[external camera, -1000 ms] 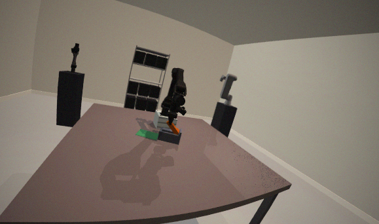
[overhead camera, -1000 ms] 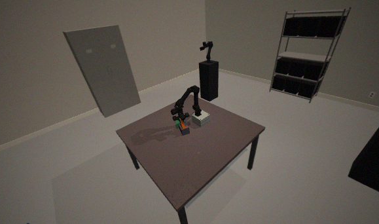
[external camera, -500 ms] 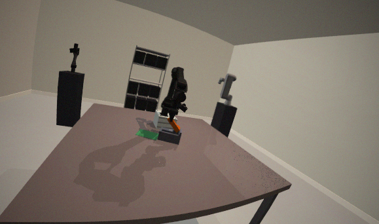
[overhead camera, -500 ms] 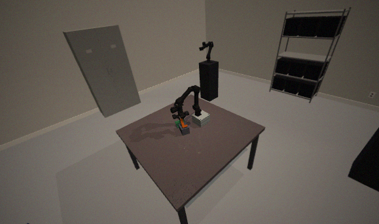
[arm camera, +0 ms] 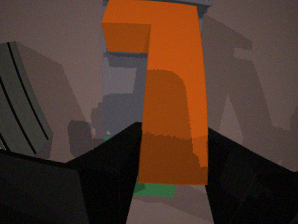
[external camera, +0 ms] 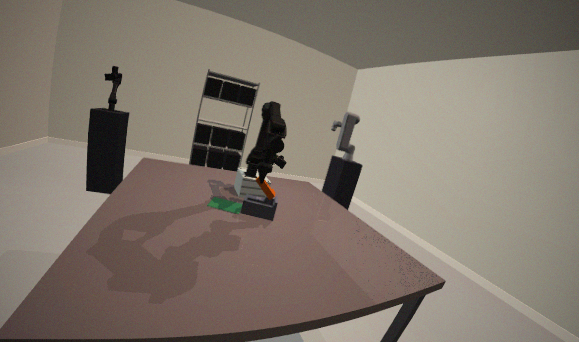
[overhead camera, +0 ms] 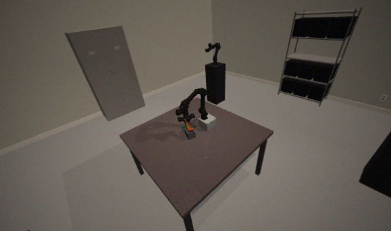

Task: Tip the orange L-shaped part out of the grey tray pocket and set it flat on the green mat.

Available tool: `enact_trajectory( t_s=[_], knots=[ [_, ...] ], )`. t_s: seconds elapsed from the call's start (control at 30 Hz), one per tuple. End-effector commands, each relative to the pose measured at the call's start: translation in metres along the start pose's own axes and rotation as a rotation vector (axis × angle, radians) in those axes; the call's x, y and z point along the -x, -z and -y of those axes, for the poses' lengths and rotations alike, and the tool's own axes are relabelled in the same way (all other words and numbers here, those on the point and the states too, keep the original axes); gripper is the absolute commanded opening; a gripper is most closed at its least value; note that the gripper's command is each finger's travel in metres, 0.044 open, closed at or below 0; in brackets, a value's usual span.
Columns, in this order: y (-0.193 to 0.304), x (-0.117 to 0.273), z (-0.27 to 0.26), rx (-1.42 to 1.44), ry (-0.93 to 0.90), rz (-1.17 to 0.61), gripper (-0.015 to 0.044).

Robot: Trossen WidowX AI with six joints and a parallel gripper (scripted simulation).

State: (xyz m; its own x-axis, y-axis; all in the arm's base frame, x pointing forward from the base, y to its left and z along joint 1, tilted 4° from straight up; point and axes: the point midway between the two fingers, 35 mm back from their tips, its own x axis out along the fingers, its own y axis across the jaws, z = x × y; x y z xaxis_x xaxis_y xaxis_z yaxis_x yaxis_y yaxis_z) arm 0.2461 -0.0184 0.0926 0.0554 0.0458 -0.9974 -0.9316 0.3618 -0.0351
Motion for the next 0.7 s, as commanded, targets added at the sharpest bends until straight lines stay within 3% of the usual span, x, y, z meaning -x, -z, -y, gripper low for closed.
enact_trajectory(
  t_s=[0.0, 0.67],
  knots=[
    [0.009, 0.001, 0.0, 0.0, 0.004, 0.005, 0.0],
    [0.086, -0.003, -0.002, 0.0, 0.004, -0.002, 0.0]
  ],
)
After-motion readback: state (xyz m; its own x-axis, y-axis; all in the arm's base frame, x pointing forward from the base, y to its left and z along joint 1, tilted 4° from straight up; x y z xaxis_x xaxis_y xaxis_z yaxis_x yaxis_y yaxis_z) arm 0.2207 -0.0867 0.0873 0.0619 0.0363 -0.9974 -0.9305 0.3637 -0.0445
